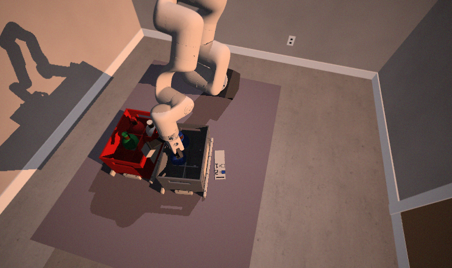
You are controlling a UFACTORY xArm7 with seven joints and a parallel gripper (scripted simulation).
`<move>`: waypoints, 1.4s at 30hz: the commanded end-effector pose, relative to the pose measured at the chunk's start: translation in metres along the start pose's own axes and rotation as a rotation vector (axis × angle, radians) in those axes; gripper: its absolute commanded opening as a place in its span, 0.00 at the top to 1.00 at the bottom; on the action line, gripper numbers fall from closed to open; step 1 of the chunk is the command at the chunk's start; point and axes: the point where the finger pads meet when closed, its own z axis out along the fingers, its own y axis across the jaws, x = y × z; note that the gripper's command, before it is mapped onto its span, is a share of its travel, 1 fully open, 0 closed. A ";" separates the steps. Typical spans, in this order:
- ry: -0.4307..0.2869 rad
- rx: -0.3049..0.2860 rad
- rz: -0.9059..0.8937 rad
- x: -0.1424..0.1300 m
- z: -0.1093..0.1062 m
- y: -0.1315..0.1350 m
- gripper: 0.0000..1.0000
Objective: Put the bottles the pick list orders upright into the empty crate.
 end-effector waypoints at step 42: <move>0.003 0.002 0.000 0.001 -0.086 -0.001 0.35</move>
